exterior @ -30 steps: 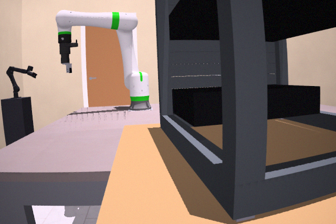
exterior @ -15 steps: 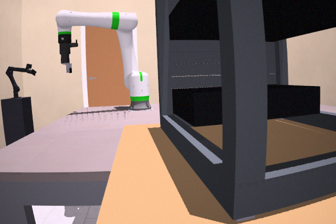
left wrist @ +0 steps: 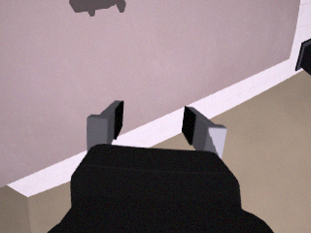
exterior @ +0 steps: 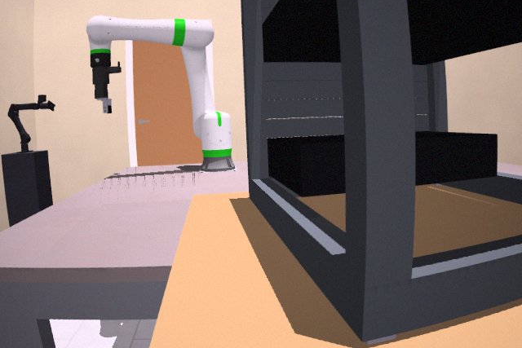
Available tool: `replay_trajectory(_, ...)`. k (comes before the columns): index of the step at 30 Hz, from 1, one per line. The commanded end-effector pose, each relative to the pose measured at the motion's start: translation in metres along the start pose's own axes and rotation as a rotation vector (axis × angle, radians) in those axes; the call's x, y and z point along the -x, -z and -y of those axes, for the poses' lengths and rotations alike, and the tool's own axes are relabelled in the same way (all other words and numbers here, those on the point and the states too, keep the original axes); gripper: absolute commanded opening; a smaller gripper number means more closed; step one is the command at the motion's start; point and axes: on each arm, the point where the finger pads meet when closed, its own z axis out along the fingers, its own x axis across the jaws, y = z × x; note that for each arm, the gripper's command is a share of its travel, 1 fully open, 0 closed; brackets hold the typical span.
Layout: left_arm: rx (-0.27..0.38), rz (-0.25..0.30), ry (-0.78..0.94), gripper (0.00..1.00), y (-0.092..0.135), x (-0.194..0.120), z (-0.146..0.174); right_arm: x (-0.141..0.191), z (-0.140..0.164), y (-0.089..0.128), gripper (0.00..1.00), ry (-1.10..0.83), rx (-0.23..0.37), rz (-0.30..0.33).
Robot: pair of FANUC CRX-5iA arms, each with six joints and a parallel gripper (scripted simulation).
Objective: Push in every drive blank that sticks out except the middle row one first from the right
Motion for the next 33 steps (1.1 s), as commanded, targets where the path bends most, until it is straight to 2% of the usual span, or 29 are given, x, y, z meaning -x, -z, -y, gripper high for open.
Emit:
replay_trajectory(1, 0.046, 0.009, -0.059, 1.00, 0.004, 0.011, -0.005, 0.000, 0.000, 0.001, 1.00, 0.000, 0.002, 0.000)
replay_trajectory(8, 0.201, 0.042, -0.252, 1.00, 0.024, 0.050, -0.017, 0.000, 0.000, 0.001, 1.00, 0.000, 0.002, 0.000)
replay_trajectory(14, 0.346, 0.070, -0.420, 1.00, 0.050, 0.089, -0.022, 0.000, 0.000, 0.001, 1.00, 0.000, 0.002, 0.000)
replay_trajectory(16, 0.346, 0.070, -0.420, 1.00, 0.050, 0.089, -0.022, 0.000, 0.000, 0.001, 1.00, 0.000, 0.002, 0.000)
replay_trajectory(23, 0.527, 0.098, -0.611, 1.00, 0.090, 0.137, -0.019, 0.000, 0.000, 0.001, 1.00, 0.000, 0.002, 0.000)
replay_trajectory(31, 0.744, 0.125, -0.814, 1.00, 0.148, 0.191, -0.001, 0.000, 0.000, 0.001, 1.00, 0.000, 0.002, 0.000)
replay_trajectory(33, 0.744, 0.125, -0.814, 1.00, 0.148, 0.191, -0.001, 0.000, 0.000, 0.001, 1.00, 0.000, 0.002, 0.000)
